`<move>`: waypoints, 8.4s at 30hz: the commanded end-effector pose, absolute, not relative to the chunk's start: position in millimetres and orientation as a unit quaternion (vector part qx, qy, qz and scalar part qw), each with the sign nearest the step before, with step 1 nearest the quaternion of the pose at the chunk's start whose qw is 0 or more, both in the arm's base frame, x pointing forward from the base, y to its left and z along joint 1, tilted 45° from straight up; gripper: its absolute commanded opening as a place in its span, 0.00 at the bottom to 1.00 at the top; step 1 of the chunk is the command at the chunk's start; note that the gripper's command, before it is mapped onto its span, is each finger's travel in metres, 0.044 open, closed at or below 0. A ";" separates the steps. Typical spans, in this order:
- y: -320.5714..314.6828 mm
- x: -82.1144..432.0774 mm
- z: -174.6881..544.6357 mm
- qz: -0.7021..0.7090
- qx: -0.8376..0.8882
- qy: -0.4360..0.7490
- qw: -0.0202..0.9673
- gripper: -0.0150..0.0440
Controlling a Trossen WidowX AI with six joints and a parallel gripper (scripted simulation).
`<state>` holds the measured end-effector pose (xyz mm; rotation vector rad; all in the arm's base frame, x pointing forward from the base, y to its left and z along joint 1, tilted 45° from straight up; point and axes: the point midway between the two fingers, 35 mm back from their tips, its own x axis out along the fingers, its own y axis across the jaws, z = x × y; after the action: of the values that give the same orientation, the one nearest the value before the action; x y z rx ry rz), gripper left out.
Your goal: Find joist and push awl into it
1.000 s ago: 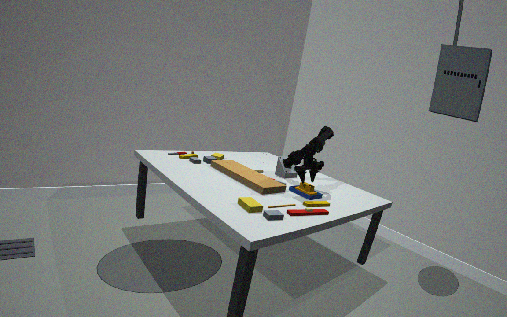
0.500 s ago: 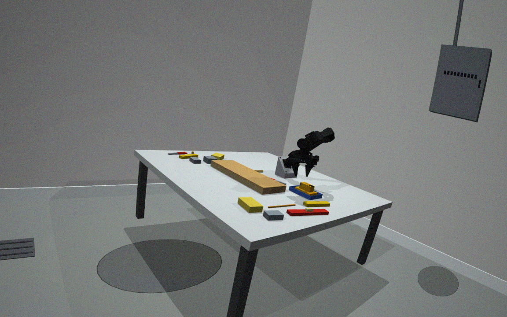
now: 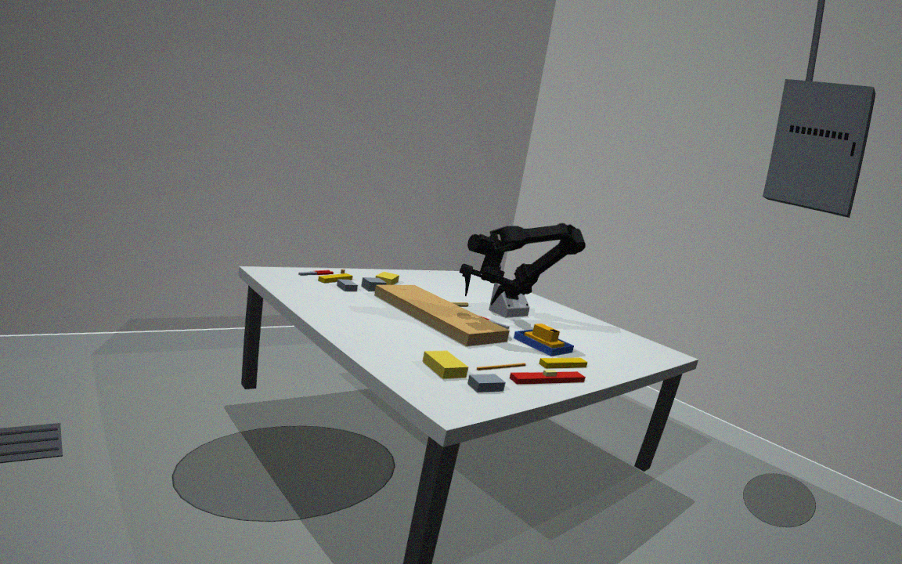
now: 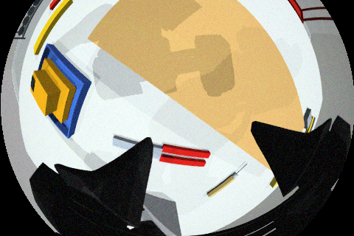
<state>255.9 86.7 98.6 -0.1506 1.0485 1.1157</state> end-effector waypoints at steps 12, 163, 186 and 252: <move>-51.2 163.9 -60.0 0.300 0.203 0.696 0.620 1.00; -123.1 320.2 60.1 0.281 -0.768 0.461 0.345 0.25; -14.8 341.9 116.3 0.109 -0.909 0.178 0.362 0.25; 24.2 332.6 112.2 0.072 -0.921 0.120 0.364 0.25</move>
<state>332.7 24.2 112.5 -2.3732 0.3019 0.1967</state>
